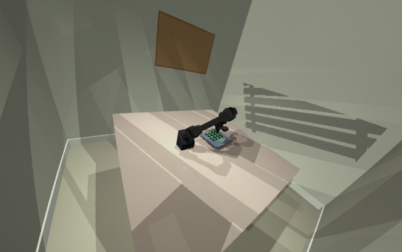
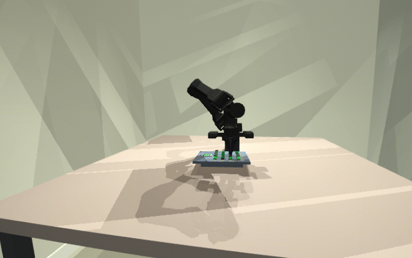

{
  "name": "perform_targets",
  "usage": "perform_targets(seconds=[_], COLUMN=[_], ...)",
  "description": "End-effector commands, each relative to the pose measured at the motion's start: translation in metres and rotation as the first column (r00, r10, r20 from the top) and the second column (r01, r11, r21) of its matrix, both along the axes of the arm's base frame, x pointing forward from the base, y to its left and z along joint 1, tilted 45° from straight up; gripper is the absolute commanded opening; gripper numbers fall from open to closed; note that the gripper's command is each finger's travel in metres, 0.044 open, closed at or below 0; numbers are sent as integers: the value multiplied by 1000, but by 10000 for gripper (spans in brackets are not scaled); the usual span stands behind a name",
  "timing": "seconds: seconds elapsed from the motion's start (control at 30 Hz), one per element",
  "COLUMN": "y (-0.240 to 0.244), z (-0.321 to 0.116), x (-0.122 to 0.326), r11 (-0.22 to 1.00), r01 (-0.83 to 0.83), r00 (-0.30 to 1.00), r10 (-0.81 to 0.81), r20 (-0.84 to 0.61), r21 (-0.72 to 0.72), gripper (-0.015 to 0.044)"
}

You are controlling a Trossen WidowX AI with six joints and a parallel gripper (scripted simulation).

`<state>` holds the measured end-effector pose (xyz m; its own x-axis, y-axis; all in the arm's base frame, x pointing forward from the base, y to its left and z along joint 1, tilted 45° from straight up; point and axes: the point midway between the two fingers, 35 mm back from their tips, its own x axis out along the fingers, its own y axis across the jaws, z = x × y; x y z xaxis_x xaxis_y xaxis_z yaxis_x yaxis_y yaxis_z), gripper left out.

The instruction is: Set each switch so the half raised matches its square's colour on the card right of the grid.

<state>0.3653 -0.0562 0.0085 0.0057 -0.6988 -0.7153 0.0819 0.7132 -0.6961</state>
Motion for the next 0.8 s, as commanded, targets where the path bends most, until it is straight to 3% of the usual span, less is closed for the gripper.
perform_targets(seconds=[0.0,0.77], y=[-1,-3], z=[0,-2], x=[0,0], r11=[1000,1000], r01=[-6,-6], r00=[1000,1000], r10=[6,6], r20=[-4,-4], r21=[-6,-6], gripper=[0,0])
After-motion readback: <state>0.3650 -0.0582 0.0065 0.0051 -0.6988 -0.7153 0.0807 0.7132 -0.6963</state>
